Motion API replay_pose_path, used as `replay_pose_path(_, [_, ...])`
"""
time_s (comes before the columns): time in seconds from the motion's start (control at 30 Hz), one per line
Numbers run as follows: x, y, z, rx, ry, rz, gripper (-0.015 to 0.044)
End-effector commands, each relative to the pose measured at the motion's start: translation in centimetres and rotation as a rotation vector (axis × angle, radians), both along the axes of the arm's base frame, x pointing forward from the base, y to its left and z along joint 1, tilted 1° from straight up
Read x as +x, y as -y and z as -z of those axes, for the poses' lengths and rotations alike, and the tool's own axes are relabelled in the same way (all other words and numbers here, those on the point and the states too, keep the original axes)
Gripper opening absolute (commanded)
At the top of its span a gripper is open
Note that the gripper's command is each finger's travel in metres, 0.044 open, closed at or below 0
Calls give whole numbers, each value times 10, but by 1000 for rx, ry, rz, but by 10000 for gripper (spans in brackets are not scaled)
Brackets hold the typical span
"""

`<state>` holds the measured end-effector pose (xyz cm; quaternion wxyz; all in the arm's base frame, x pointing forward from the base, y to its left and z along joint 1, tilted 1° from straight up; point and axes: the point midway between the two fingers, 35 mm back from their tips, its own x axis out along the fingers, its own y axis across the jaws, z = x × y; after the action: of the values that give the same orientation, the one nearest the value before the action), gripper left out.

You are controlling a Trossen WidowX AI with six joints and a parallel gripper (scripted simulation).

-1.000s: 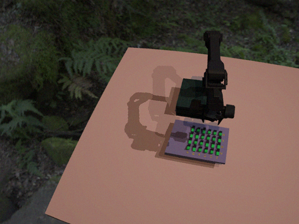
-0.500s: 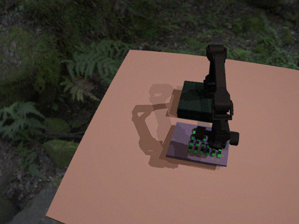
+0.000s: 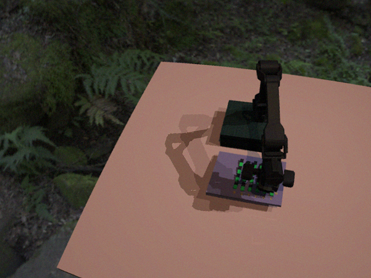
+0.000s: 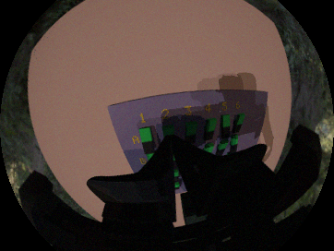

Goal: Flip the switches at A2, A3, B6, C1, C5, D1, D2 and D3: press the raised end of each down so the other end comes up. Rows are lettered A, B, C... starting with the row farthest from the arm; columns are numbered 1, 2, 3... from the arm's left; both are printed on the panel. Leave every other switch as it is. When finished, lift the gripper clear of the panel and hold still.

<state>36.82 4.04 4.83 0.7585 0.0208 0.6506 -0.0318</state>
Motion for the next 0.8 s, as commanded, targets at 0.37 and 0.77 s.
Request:
replay_pose_path(0.37, [1, 1, 14, -2, -5, -1, 0])
replay_pose_path(0.77, [1, 1, 14, -2, -5, -1, 0])
